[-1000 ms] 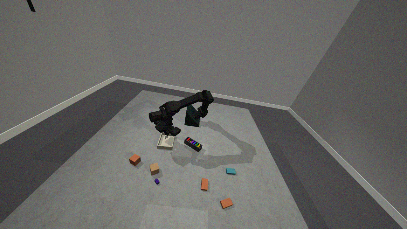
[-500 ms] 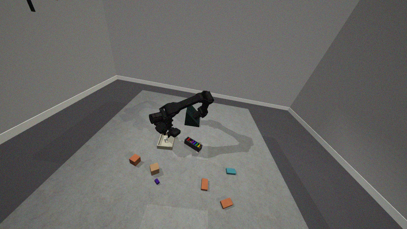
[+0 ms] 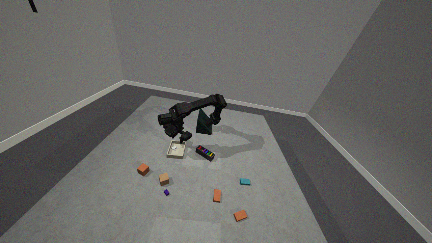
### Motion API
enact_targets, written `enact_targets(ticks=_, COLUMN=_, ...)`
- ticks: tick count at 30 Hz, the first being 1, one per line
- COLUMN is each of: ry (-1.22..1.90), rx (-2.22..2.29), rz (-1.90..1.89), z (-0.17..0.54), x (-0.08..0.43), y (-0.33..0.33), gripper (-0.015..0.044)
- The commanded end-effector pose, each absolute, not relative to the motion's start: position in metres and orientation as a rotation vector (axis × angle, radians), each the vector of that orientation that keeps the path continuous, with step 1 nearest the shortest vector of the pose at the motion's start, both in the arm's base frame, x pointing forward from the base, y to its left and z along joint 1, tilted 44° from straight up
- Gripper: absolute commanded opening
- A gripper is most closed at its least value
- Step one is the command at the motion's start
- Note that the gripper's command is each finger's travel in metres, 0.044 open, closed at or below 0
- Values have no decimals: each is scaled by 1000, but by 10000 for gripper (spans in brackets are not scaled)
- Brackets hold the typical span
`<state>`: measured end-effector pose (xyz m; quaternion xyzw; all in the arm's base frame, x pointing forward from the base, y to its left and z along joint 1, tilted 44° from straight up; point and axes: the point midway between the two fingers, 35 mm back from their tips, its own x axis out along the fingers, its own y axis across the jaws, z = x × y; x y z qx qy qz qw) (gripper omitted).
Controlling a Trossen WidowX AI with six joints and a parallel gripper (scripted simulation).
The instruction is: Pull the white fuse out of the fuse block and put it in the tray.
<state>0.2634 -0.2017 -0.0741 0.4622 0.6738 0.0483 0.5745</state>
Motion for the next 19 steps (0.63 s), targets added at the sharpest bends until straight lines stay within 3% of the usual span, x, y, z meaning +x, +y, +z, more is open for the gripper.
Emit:
enact_targets(ticks=1, ry=1584, rx=1075, rz=114, z=-73, x=263, y=-203, gripper=330)
enact_targets(ticks=19, ry=1581, rx=1082, rz=116, z=-73, x=264, y=-201, gripper=330)
